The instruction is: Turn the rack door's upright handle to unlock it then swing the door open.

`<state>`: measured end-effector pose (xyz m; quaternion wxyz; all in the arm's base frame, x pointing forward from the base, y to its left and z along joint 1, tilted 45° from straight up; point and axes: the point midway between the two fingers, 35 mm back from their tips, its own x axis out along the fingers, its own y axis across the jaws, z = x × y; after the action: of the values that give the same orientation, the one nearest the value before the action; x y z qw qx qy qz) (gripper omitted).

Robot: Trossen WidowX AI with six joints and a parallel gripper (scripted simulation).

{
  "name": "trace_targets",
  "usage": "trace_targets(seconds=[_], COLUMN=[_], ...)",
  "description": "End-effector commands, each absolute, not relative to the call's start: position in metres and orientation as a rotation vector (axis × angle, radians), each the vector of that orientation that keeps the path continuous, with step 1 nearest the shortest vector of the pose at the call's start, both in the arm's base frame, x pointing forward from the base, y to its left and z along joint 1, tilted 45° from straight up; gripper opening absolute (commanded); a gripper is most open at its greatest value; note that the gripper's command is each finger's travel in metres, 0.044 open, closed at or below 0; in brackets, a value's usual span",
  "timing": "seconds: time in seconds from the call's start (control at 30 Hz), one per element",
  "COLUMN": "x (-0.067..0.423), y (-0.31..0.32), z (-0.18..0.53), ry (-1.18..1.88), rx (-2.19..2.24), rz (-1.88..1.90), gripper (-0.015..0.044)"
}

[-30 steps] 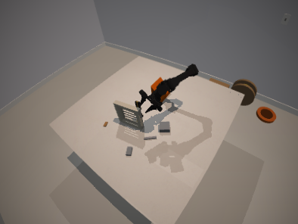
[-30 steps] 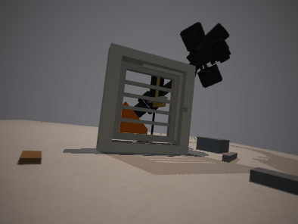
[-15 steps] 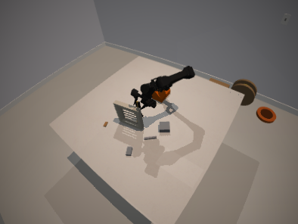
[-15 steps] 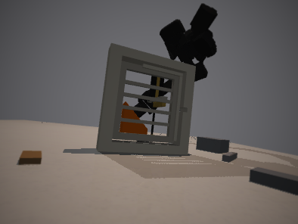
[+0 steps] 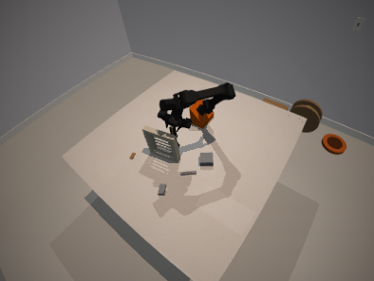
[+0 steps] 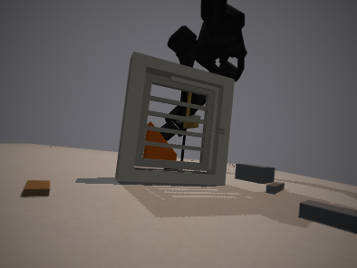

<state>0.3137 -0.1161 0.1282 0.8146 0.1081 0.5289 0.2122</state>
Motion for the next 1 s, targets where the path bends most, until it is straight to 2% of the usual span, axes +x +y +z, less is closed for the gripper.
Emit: trace_targets(seconds=[0.0,0.43,0.97], x=[0.308,0.295,0.299], y=[-0.123,-0.145,-0.133], z=[0.126,0.127,0.116], ry=[1.143,1.124,1.185], rx=[0.32,0.613,0.607], rz=[0.507,0.634,0.638], gripper=[0.0282,0.0282,0.0282])
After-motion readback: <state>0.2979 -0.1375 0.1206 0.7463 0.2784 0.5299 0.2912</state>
